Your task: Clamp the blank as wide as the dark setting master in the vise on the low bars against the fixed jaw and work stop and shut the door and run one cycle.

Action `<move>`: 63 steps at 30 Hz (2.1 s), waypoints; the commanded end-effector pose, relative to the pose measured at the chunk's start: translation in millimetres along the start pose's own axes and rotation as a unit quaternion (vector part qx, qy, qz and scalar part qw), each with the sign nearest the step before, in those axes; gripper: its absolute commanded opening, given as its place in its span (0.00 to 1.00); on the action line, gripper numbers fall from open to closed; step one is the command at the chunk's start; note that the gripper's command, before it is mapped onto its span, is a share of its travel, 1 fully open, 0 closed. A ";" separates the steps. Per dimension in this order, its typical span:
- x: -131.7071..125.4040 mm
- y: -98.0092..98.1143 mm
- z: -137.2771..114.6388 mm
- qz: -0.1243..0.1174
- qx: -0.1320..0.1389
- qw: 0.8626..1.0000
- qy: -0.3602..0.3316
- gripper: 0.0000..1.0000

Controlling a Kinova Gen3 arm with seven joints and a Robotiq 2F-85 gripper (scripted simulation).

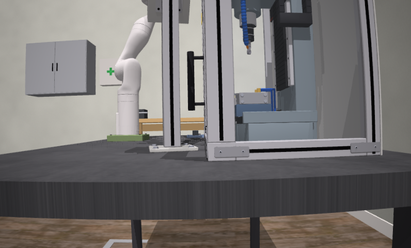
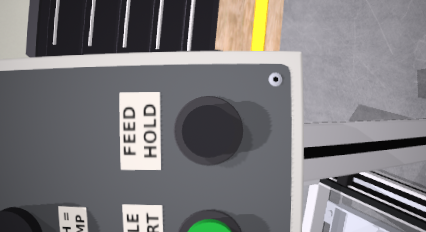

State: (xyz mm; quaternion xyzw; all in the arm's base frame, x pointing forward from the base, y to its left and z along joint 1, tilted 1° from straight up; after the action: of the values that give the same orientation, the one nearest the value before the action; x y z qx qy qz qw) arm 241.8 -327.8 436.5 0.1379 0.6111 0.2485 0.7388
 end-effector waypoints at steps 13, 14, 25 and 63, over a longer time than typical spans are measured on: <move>-0.5 -4.0 0.2 0.000 0.000 1.000 0.000 0.10; -0.5 -4.0 0.2 0.000 0.000 1.000 0.000 0.10; -0.5 -5.6 0.2 0.000 0.000 1.000 0.000 0.10; -0.5 -16.0 0.2 0.000 0.000 1.000 0.000 0.10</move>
State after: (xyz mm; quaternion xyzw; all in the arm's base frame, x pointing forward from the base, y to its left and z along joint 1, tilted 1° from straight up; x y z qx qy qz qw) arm 244.8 -340.4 428.9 0.1379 0.6111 0.2485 0.7388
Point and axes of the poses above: the point where the finger pads meet when closed, its own y axis back along the fingers, its own x axis across the jaws, z = x × y, the point moved 8 cm from there along y, back along the fingers, and after that the axes turned 14 degrees about -y, right-handed, at the moved point
